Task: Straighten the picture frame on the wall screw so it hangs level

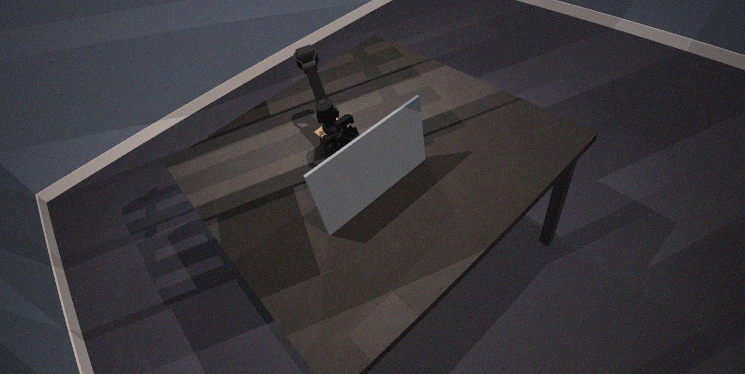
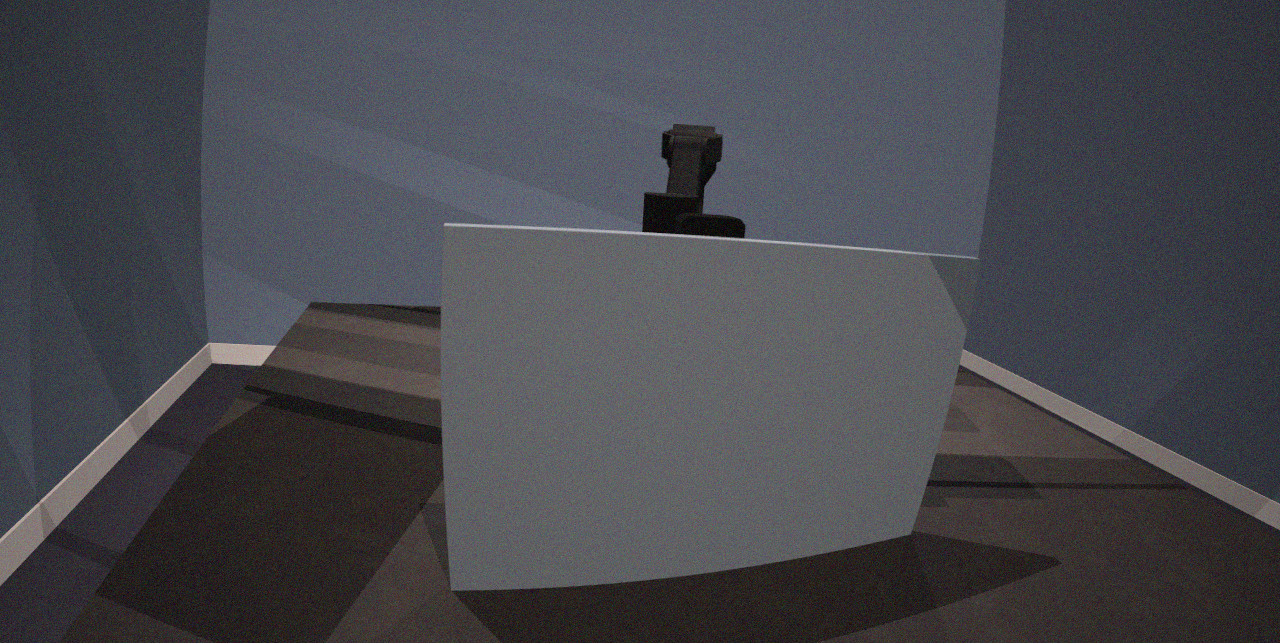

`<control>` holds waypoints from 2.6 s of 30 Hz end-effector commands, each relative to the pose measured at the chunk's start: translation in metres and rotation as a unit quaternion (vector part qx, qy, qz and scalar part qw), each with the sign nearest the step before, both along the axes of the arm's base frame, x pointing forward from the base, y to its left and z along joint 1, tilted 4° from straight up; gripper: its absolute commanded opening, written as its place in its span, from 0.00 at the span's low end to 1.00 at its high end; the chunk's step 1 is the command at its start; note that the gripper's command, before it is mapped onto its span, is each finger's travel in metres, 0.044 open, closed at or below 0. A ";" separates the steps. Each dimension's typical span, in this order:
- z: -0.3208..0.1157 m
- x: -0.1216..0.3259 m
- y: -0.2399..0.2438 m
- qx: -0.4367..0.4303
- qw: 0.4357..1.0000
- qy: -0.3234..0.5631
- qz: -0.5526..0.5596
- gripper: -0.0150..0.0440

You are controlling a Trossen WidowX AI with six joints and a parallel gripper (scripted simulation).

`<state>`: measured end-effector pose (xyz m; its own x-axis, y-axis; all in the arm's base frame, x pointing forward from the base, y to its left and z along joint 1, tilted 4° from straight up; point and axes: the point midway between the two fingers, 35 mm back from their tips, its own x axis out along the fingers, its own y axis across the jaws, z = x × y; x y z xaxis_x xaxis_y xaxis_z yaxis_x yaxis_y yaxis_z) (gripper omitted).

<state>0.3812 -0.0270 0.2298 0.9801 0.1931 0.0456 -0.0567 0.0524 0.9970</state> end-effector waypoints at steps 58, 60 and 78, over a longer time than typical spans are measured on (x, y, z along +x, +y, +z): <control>0.028 -0.195 -0.029 -0.140 0.990 -0.018 -0.004 0.69; 0.028 -0.195 -0.029 -0.140 0.990 -0.018 -0.004 0.69; 0.028 -0.195 -0.029 -0.140 0.990 -0.018 -0.004 0.69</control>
<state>0.1870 -0.0572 0.2572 0.9811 0.1918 0.0268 -0.0901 0.3296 0.9398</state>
